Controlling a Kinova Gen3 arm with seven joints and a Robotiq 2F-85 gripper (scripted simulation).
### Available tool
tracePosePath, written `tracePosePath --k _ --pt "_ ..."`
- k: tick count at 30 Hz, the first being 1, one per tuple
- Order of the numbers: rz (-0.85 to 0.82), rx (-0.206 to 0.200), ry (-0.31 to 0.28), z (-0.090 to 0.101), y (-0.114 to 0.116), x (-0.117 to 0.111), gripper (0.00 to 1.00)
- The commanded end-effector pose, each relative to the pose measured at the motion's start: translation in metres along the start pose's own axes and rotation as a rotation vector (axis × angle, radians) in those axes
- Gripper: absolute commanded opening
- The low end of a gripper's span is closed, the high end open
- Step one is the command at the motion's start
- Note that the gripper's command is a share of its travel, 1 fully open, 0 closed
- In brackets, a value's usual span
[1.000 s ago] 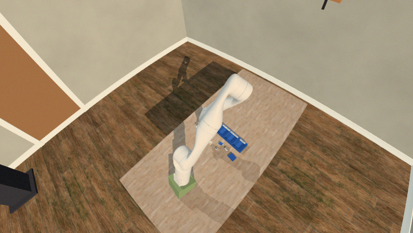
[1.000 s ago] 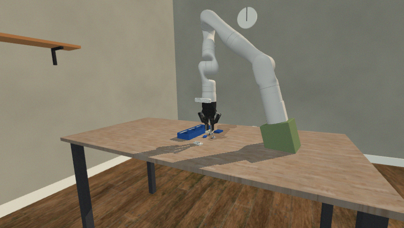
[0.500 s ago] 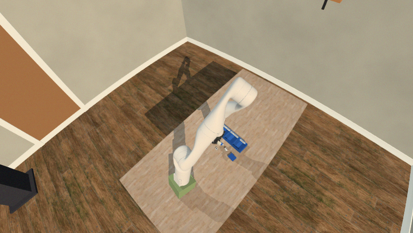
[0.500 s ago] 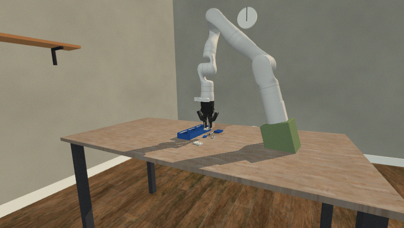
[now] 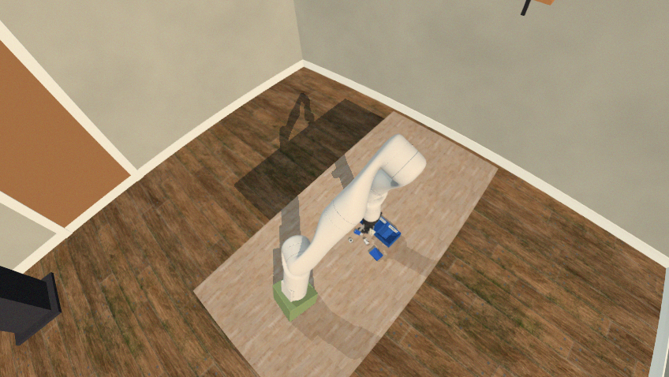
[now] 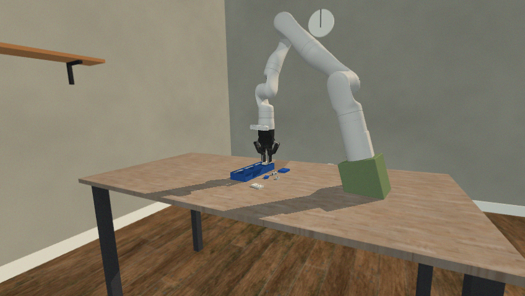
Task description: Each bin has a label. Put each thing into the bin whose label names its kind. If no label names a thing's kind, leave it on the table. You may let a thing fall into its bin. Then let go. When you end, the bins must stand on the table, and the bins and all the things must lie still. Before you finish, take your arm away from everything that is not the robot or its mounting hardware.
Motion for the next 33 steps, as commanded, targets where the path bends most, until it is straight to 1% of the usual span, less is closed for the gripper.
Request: tracePosePath --k 1,11,13,20,33 --pt "-0.012 -0.014 0.0 -0.001 0.012 0.02 0.21" --pt "-0.012 -0.015 0.002 -0.001 0.046 0.069 0.21" --pt "-0.012 -0.015 0.002 -0.001 0.049 0.074 0.21" --pt "-0.014 -0.015 0.001 -0.002 0.048 0.077 0.21" --pt "-0.013 -0.007 0.002 -0.001 0.048 0.071 0.21"
Point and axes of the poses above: the point where the finger pads meet when closed, its own z axis back along the fingers, its own y axis across the jaws, x = y × z, the point moved 1 cm from there along z, back along the fingers, and after that the axes turned 5 degrees about z, right-handed, at the moved point
